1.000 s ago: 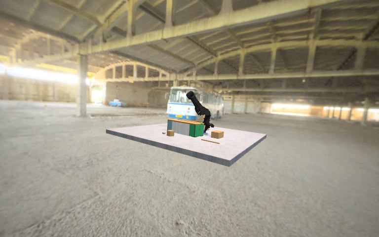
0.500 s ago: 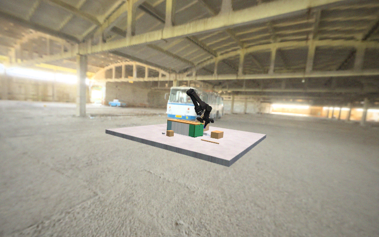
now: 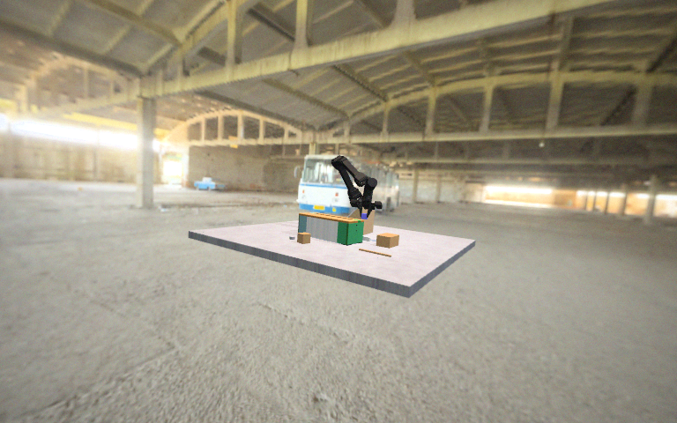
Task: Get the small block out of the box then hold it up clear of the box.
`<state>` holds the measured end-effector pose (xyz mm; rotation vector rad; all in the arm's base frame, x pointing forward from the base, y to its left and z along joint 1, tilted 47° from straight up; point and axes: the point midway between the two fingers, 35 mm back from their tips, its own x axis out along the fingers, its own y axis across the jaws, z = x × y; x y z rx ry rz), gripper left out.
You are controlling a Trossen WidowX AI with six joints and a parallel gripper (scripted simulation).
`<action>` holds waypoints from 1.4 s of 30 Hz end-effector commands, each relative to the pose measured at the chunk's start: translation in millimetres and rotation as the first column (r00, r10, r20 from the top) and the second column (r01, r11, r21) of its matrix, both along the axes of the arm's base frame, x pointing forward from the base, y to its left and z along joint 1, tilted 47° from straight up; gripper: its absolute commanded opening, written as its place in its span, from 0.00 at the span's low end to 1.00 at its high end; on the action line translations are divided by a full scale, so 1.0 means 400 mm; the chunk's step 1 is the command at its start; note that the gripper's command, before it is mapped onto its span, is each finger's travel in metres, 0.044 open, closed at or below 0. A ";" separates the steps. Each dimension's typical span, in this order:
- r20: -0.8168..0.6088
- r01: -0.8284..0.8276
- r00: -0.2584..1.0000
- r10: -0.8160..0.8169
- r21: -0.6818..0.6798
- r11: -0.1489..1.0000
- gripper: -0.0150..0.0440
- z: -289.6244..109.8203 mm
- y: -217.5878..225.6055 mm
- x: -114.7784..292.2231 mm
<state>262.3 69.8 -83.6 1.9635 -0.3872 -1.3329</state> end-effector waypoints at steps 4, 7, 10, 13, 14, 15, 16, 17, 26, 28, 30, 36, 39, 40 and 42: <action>-0.092 -0.122 0.988 0.122 0.010 0.993 0.25 0.044 0.033 -0.032; -0.132 -0.178 0.975 0.179 0.017 0.984 0.25 0.062 0.047 -0.048; -0.152 -0.207 0.966 0.208 0.021 0.978 0.25 0.071 0.053 -0.057; -0.152 -0.207 0.966 0.208 0.021 0.978 0.25 0.071 0.053 -0.057; -0.152 -0.207 0.966 0.208 0.021 0.978 0.25 0.071 0.053 -0.057; -0.152 -0.207 0.966 0.208 0.021 0.978 0.25 0.071 0.053 -0.057; -0.152 -0.207 0.966 0.208 0.021 0.978 0.25 0.071 0.053 -0.057; -0.152 -0.207 0.966 0.208 0.021 0.978 0.25 0.071 0.053 -0.057; -0.152 -0.207 0.966 0.208 0.021 0.978 0.25 0.071 0.053 -0.057; -0.152 -0.207 0.966 0.208 0.021 0.978 0.25 0.071 0.053 -0.057; -0.152 -0.207 0.966 0.208 0.021 0.978 0.25 0.071 0.053 -0.057; -0.152 -0.207 0.966 0.208 0.021 0.978 0.25 0.071 0.053 -0.057; -0.152 -0.207 0.966 0.208 0.021 0.978 0.25 0.071 0.053 -0.057; -0.152 -0.207 0.966 0.208 0.021 0.978 0.25 0.071 0.053 -0.057; -0.152 -0.207 0.966 0.208 0.021 0.978 0.25 0.071 0.053 -0.057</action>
